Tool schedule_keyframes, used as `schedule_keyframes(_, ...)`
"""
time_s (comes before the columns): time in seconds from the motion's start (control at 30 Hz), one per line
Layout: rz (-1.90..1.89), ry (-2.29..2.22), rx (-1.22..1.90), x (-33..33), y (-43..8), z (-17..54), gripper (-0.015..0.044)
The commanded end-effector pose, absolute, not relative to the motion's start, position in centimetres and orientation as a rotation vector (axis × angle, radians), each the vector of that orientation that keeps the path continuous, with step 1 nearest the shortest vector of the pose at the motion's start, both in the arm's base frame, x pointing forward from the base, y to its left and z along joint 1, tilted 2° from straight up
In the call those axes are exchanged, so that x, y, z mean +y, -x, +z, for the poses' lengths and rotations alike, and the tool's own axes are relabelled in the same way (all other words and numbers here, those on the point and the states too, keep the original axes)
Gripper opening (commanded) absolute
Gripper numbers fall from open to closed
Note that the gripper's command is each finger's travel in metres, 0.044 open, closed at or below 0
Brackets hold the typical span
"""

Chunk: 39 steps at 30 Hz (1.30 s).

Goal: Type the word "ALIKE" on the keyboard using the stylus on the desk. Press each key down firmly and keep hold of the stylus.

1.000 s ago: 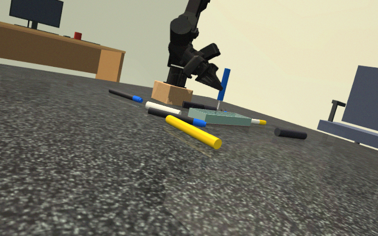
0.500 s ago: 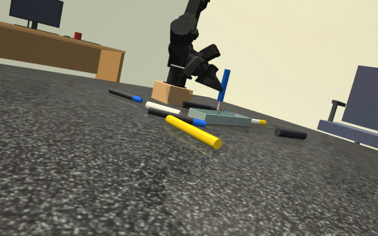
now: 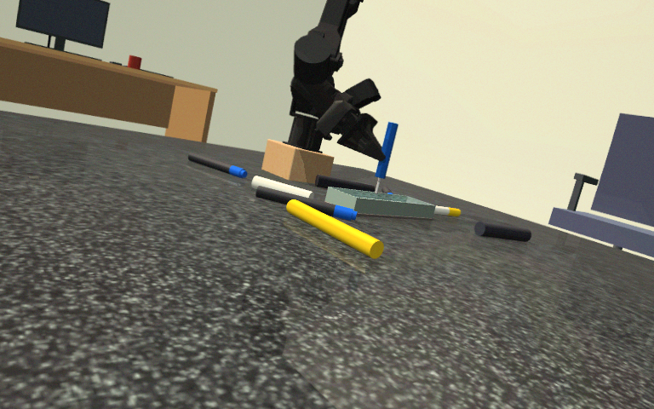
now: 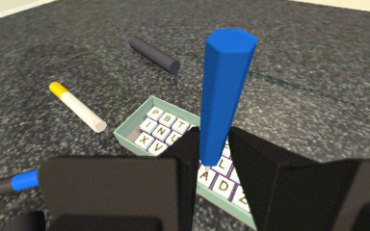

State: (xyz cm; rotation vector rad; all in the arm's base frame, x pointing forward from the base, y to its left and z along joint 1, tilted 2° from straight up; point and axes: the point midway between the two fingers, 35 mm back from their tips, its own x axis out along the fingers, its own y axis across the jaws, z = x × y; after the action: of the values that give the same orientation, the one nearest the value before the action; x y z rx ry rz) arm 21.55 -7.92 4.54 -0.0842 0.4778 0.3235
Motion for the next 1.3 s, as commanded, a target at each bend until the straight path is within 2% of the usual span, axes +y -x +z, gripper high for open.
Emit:
schedule_keyframes(0.0, 0.324, 0.074, 0.482, -7.8, -21.5, 4.2, 0.0081)
schedule_keyframes(1.27, 0.324, 0.073, 0.482, -7.7, -21.5, 3.0, 0.0081)
